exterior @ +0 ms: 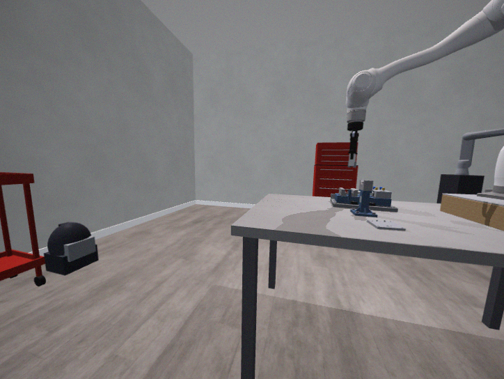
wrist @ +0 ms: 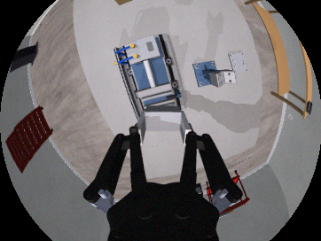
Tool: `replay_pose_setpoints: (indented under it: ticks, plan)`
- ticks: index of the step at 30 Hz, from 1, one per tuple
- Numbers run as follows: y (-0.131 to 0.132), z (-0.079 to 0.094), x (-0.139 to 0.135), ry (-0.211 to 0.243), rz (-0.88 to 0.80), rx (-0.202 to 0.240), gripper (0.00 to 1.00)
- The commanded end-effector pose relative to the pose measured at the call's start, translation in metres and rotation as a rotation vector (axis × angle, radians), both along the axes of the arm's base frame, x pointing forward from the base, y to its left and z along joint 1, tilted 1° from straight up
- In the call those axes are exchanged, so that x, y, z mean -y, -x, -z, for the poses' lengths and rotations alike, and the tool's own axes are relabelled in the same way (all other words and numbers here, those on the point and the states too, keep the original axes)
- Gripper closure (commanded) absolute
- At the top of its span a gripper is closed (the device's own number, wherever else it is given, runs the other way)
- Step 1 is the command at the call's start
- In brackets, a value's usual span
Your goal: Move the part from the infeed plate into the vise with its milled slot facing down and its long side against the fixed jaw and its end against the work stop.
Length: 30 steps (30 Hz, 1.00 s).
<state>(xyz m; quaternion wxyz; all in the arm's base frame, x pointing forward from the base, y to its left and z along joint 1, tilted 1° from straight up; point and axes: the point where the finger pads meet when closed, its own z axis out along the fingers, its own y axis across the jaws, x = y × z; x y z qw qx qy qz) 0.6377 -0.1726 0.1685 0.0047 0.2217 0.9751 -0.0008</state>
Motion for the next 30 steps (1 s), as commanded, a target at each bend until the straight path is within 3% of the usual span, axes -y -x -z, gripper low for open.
replay_pose_setpoints:
  ticks: [1,11,30]
  plan:
    - [-0.002,-0.001,0.009,-0.003,-0.050,0.001,1.00]
    - [0.000,-0.001,0.028,-0.002,-0.176,0.001,1.00]
    - [0.002,-0.001,0.039,-0.001,-0.254,0.001,1.00]
